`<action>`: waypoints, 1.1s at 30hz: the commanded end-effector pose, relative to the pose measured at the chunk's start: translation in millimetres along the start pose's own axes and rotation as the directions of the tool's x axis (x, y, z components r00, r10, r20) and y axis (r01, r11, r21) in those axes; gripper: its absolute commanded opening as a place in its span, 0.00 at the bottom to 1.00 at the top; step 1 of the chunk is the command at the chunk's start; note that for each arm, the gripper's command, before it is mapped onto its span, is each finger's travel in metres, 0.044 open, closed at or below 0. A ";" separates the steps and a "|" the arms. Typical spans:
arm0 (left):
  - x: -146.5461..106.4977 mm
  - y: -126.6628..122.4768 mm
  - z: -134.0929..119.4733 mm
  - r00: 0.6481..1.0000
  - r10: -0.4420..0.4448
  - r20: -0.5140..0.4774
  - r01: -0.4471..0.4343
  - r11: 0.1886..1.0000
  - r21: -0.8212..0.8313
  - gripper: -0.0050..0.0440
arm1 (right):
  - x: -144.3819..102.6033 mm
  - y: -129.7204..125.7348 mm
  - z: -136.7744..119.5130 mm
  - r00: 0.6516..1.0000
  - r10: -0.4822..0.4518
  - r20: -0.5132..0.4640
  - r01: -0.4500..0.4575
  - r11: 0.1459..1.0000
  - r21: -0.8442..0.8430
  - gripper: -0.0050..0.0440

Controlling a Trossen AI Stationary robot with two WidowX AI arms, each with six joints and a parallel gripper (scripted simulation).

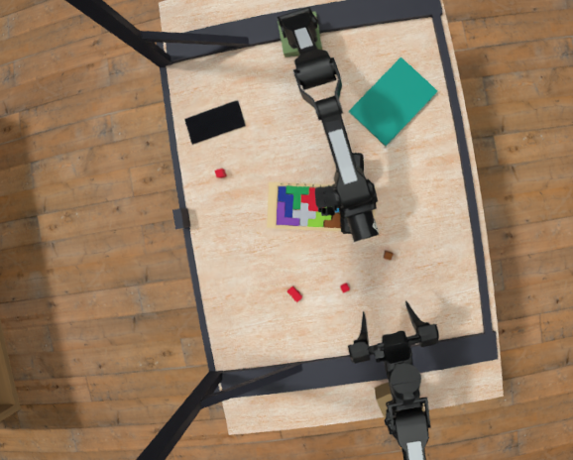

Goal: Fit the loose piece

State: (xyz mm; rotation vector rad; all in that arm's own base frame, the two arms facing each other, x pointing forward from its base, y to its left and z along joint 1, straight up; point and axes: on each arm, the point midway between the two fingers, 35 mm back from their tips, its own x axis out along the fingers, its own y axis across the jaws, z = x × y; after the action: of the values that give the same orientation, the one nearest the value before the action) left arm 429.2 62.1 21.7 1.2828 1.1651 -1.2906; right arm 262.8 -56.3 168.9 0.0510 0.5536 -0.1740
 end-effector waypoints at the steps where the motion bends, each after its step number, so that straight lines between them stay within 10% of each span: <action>1: -19.2 4.4 3.6 0.998 0.061 -0.011 -0.061 0.998 -0.020 0.71 | -3.7 3.0 19.2 0.998 0.007 0.057 -0.006 1.000 -0.011 1.00; 19: -109.8 7.5 38.5 0.885 0.459 -0.080 -0.455 0.813 -0.364 0.71 | -42.4 58.2 145.8 0.840 0.158 0.519 -0.134 0.987 -0.084 1.00; 33: -187.6 -11.8 50.0 0.631 0.768 -0.107 -0.590 0.386 -0.709 0.71 | -49.9 65.5 160.2 0.798 0.178 0.576 -0.153 0.984 -0.093 1.00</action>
State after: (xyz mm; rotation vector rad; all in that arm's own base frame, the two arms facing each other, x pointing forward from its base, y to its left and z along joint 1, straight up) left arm 422.6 17.8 172.7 0.9111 0.8061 -0.4081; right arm 315.0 -0.3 321.1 -0.0023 -0.0424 -0.0003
